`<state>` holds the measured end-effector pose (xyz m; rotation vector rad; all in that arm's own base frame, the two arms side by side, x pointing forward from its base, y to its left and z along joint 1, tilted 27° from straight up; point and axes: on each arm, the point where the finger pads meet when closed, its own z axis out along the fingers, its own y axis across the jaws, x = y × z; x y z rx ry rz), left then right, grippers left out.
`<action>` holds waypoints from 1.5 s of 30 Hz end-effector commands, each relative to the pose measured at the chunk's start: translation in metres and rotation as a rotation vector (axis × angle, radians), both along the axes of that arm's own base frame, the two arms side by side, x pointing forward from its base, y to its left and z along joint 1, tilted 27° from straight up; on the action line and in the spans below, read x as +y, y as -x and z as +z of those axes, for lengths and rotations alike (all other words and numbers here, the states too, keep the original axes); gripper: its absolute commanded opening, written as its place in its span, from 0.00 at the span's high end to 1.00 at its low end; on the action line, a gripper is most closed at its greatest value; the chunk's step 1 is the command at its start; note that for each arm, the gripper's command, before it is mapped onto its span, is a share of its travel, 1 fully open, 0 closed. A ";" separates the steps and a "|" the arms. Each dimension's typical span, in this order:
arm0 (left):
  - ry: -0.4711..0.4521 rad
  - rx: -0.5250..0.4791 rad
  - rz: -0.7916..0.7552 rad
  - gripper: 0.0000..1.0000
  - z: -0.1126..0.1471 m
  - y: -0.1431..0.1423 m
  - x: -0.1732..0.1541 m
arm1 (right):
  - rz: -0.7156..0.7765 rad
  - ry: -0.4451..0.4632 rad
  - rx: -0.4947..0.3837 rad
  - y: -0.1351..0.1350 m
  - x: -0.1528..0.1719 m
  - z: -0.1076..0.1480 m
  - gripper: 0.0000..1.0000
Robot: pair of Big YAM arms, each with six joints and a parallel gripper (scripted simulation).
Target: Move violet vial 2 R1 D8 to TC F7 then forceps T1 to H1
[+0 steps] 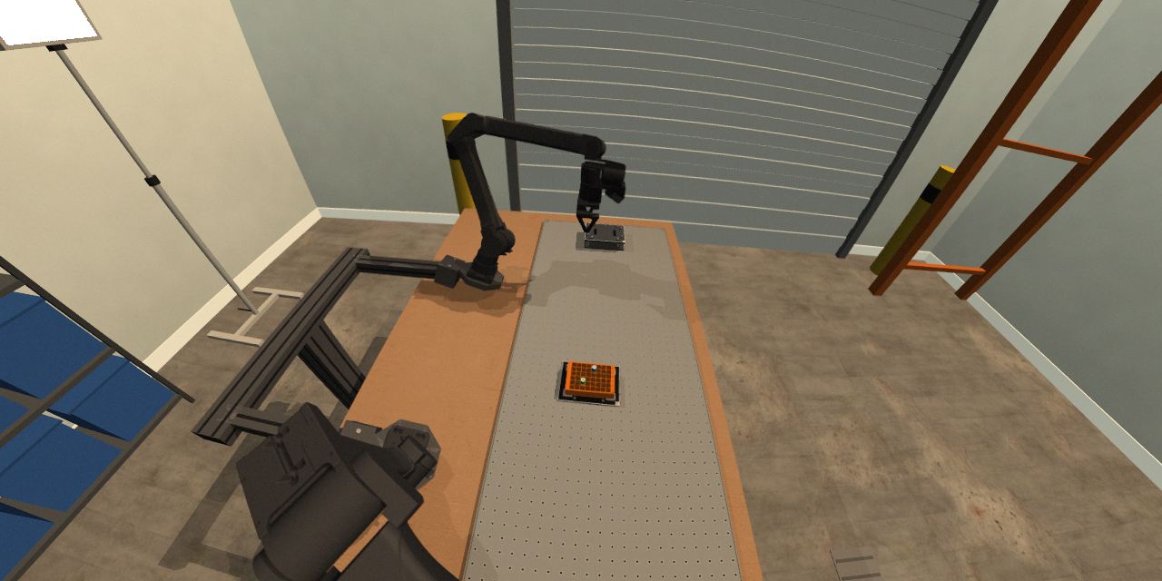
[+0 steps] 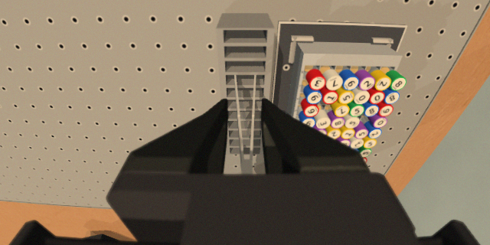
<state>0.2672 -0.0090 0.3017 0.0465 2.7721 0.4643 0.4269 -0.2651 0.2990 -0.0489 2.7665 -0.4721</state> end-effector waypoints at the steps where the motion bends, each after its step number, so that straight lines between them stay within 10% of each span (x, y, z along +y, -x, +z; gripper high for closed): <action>1: 0.010 -0.032 0.004 0.00 0.013 -0.005 -0.002 | 0.002 0.005 -0.006 -0.006 -0.008 0.009 0.77; 45: 0.010 -0.032 0.004 0.00 0.013 -0.005 -0.002 | 0.002 0.014 -0.026 -0.005 -0.003 0.015 0.93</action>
